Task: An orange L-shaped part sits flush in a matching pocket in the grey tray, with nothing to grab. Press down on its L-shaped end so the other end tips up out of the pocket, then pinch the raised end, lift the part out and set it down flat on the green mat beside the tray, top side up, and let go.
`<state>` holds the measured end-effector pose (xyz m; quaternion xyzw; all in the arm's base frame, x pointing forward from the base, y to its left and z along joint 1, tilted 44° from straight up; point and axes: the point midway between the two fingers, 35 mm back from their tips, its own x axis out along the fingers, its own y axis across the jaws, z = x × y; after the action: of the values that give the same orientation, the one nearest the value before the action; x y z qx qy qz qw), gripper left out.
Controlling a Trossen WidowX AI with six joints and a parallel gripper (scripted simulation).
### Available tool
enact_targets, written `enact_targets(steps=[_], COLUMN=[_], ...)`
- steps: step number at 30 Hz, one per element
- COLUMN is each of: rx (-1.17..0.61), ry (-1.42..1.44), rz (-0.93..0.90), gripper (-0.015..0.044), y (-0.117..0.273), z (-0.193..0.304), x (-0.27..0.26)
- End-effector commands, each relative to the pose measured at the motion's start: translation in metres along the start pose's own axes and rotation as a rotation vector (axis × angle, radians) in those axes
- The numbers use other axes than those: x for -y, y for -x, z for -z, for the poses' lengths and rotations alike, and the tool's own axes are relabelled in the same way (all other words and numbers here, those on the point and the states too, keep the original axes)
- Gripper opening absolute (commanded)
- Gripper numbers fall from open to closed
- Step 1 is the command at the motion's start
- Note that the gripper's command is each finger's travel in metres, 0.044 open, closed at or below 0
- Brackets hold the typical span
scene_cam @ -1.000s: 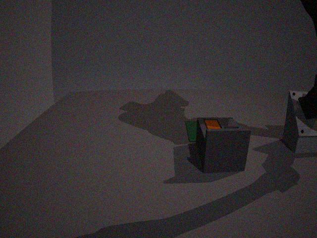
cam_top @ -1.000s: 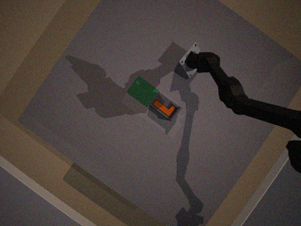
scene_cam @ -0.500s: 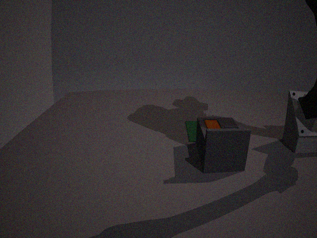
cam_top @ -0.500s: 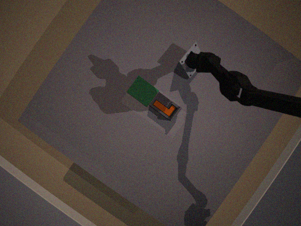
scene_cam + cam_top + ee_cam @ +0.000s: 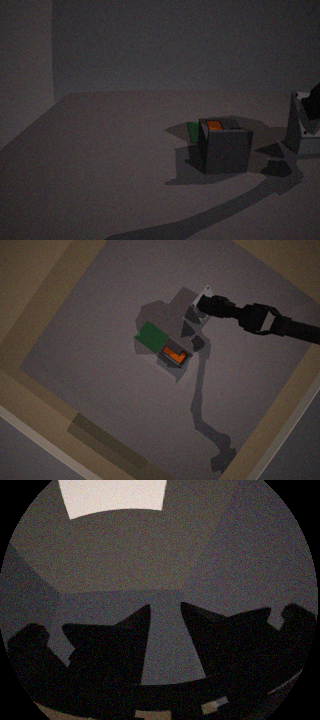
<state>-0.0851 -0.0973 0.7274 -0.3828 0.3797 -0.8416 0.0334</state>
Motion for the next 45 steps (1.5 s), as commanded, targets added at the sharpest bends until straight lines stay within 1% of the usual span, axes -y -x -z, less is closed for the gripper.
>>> enact_targets(steps=[1, 2, 4, 11, 16, 18, 20, 21, 24, 26, 29, 31, 34, 37, 39, 42, 45], rx=[-0.121, -0.177, -0.215, -0.343, -0.395, -0.461, -0.55, -0.573, -0.627, -0.7, -0.706, -0.731, -0.816, -0.933, -0.985, -1.072, -1.146], ry=[-0.022, -0.02, -0.041, 0.009, 0.015, 0.022, 0.028, 0.034, 0.046, 0.054, 0.058, 0.06, 0.069, 0.066, 0.059, 0.039, -0.012], rz=[0.133, 0.181, 0.239, 0.43, 0.5, 0.564, 0.654, 0.705, 0.777, 0.865, 0.888, 0.921, 1.025, 1.192, 1.276, 1.427, 1.604], gripper=[0.018, 0.018, 0.018, 0.018, 0.018, 0.018, 0.018, 0.018, 0.018, 0.018, 0.018, 0.018, 0.018, 0.018, 0.018, 0.018, 0.018], y=[0.004, 0.009, 0.016, 0.045, 0.06, 0.079, 0.108, 0.121, 0.145, 0.177, 0.184, 0.196, 0.239, 0.307, 0.341, 0.402, 0.468], z=[0.048, 0.067, 0.083, 0.121, 0.136, 0.152, 0.172, 0.176, 0.183, 0.193, 0.192, 0.195, 0.2, 0.2, 0.197, 0.186, 0.17], x=[0.034, 0.047, 0.059, 0.099, 0.114, 0.13, 0.15, 0.154, 0.168, 0.182, 0.185, 0.189, 0.201, 0.211, 0.212, 0.206, 0.189])
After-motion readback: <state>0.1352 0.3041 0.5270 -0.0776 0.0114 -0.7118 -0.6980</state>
